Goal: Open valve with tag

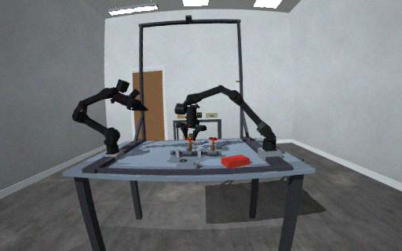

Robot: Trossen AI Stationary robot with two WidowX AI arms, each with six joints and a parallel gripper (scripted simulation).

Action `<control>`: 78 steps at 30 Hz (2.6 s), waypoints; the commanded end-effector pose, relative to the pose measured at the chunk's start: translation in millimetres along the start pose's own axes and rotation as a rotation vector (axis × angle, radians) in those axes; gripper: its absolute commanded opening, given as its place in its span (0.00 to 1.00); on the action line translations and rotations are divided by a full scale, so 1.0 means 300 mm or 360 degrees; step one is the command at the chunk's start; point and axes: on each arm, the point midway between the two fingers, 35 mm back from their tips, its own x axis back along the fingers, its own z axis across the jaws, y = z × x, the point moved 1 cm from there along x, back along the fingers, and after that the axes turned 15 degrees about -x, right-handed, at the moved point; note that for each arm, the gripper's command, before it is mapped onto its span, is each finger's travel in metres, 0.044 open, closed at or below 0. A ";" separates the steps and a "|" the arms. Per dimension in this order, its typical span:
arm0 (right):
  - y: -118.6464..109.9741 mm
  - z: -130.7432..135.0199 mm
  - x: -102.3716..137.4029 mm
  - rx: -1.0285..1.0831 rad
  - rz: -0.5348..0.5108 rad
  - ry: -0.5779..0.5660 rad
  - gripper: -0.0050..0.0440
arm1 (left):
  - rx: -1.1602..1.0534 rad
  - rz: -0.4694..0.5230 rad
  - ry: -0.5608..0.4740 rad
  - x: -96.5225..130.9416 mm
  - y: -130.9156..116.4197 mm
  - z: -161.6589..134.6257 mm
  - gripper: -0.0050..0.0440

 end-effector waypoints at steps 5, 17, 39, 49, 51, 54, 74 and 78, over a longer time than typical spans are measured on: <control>0.017 0.005 0.009 0.0004 -0.0024 0.0008 0.92 | 0.0435 0.0005 0.0070 0.062 -0.008 0.004 0.54; 0.017 0.005 0.009 0.0004 -0.0024 0.0008 0.92 | 0.0931 -0.0003 0.0073 0.064 -0.008 0.004 0.54; 0.017 0.005 0.009 0.0004 -0.0024 0.0008 0.92 | 0.1907 -0.0025 0.0076 0.067 -0.009 0.003 0.54; 0.017 0.005 0.009 0.0004 -0.0024 0.0008 0.92 | 0.2328 -0.0037 0.0075 0.067 -0.008 0.003 0.54; 0.017 0.005 0.009 0.0004 -0.0024 0.0008 0.92 | 0.2403 -0.0039 0.0075 0.067 -0.008 0.003 0.54; 0.017 0.005 0.009 0.0004 -0.0024 0.0008 0.92 | 0.2536 -0.0043 0.0074 0.067 -0.008 0.003 0.54; 0.017 0.005 0.009 0.0004 -0.0024 0.0008 0.92 | 0.2719 -0.0044 0.0066 0.061 -0.008 0.002 0.54; 0.017 0.005 0.009 0.0004 -0.0024 0.0008 0.92 | 0.2719 -0.0044 0.0066 0.060 -0.008 0.002 0.54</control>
